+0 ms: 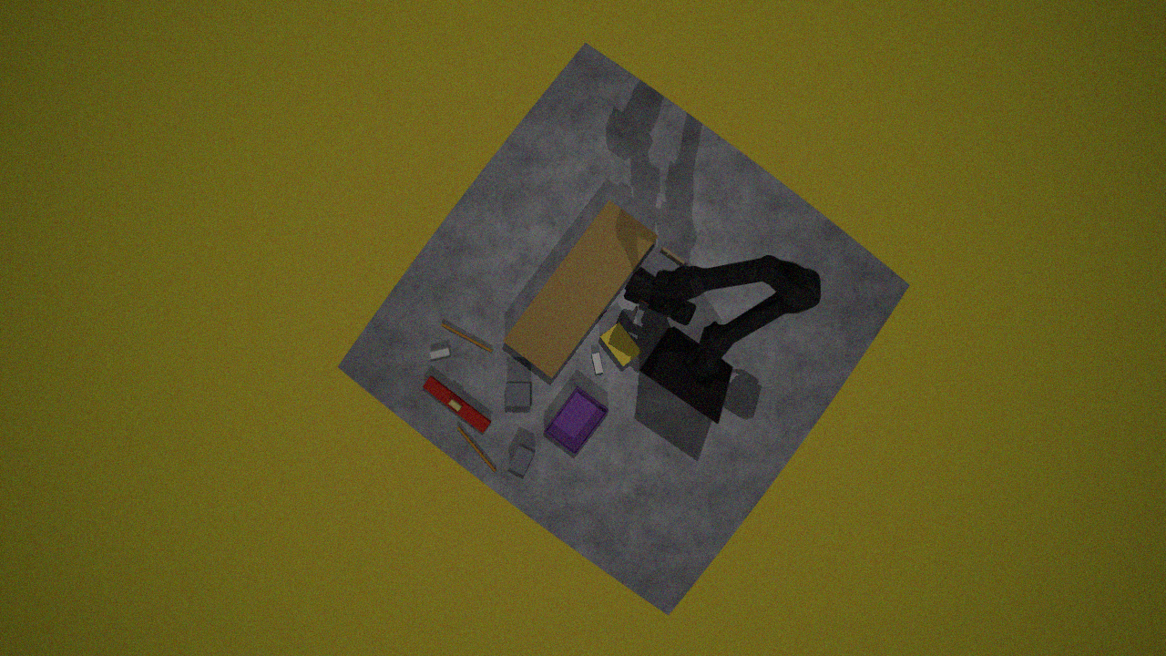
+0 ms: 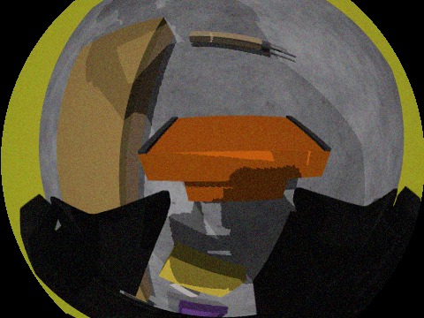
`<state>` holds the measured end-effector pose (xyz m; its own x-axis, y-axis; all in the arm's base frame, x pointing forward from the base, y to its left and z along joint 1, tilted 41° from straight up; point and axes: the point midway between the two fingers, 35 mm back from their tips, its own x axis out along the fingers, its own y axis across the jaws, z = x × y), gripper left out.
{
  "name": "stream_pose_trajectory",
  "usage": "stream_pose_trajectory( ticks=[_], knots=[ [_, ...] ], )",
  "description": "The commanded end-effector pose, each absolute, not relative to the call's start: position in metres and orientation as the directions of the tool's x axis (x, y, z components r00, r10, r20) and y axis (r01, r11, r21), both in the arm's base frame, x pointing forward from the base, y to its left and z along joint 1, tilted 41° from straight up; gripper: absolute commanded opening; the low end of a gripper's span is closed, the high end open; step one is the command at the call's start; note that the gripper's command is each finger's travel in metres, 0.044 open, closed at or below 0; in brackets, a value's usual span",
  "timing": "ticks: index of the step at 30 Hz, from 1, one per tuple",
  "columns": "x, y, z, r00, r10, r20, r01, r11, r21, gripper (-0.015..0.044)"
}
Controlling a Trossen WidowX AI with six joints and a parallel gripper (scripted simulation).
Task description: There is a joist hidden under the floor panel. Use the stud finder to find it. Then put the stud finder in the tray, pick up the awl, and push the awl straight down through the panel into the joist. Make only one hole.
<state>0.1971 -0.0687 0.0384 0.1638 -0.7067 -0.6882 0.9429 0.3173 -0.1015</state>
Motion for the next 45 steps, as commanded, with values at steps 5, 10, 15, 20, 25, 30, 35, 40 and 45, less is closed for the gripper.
stream_pose_trajectory(
  ticks=[5, 10, 15, 20, 25, 30, 35, 40, 45],
  knots=[
    [0.197, -0.077, 0.028, 0.157, -0.710, -0.687, 0.942, 0.316, -0.111, 0.0440],
    [0.198, -0.083, 0.023, 0.157, -0.710, -0.686, 0.942, 0.316, -0.111, 0.0440],
    [0.198, -0.088, 0.017, 0.158, -0.712, -0.684, 0.942, 0.316, -0.112, 0.0440],
    [0.198, -0.092, 0.014, 0.158, -0.713, -0.683, 0.942, 0.316, -0.112, 0.0440],
    [0.198, -0.092, 0.014, 0.158, -0.713, -0.683, 0.942, 0.316, -0.112, 0.0407],
    [0.198, -0.092, 0.014, 0.158, -0.713, -0.683, 0.942, 0.316, -0.112, 0.0373],
    [0.198, -0.092, 0.014, 0.158, -0.713, -0.683, 0.942, 0.316, -0.112, 0.0340],
    [0.198, -0.090, 0.016, 0.158, -0.712, -0.684, 0.942, 0.316, -0.112, 0.0209],
    [0.198, -0.086, 0.020, 0.158, -0.711, -0.686, 0.942, 0.316, -0.111, 0.0078]
  ],
)
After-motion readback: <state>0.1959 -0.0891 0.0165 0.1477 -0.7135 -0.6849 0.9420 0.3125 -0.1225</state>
